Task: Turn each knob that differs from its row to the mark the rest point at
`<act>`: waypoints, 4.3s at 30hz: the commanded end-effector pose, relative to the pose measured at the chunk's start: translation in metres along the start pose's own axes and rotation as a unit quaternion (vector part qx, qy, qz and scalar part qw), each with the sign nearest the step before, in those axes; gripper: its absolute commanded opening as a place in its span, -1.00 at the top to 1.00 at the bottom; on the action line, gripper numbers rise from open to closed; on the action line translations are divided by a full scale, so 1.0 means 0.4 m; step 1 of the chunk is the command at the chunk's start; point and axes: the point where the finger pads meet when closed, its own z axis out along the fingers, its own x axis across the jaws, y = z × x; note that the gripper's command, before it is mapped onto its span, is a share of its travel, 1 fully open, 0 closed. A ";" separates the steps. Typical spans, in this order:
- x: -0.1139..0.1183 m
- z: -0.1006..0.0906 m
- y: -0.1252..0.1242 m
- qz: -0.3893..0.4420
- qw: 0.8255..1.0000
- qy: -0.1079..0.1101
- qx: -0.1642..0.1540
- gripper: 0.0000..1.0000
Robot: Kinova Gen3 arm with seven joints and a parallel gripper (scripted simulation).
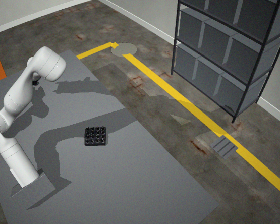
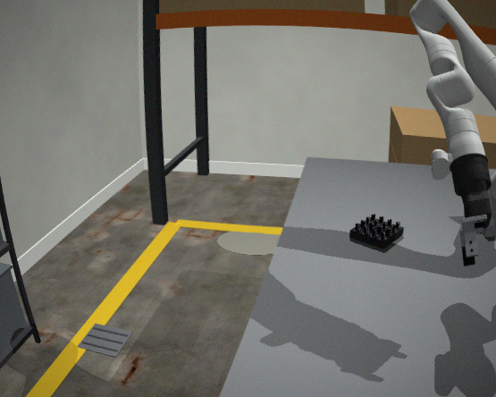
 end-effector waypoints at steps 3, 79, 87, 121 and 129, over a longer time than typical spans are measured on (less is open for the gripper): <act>0.047 -0.073 -0.069 -0.068 0.998 0.015 0.011 -1.00; 0.808 -0.598 -0.404 -0.476 0.809 0.342 -0.047 -1.00; 0.838 -0.617 -0.406 -0.481 0.801 0.351 -0.056 -1.00; 0.911 -0.664 -0.406 -0.491 0.784 0.372 -0.079 -1.00; 0.923 -0.672 -0.405 -0.493 0.781 0.375 -0.083 -1.00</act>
